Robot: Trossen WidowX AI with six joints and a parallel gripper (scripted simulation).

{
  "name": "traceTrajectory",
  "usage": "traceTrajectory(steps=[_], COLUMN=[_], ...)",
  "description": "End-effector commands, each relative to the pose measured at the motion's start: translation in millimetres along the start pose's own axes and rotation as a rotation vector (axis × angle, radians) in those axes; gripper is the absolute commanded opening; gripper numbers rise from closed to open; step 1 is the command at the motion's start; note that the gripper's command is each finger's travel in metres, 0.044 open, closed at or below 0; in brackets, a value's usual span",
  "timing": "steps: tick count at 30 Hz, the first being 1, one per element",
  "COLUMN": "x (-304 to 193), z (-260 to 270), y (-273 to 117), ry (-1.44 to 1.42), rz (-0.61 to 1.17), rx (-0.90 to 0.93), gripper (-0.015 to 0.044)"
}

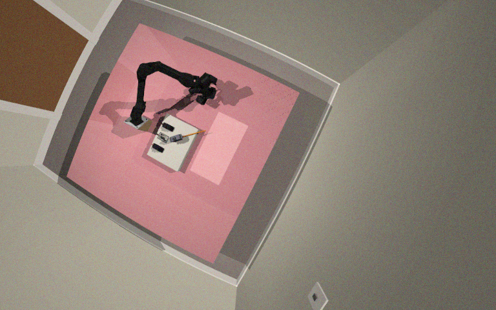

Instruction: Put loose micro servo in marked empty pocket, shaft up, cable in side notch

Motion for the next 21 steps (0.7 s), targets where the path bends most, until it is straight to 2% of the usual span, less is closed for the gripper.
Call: traceTrajectory(steps=[1,21], x=[14.8,64.1], z=[-20.3,-113.7], y=[-8.0,-64.6], ry=[0.122,0.734], rz=[-0.031,-0.166], rx=[-0.058,-0.265], gripper=[0.044,0.044])
Point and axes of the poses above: the point midway between the two fingers, 35 mm back from their tips, its own y axis out along the fingers, its own z axis across the jaws, x = y × z, the point moved 9 cm from there along -y, back along the fingers, and after that the axes turned 1 degree about -y, right-handed, at the moved point
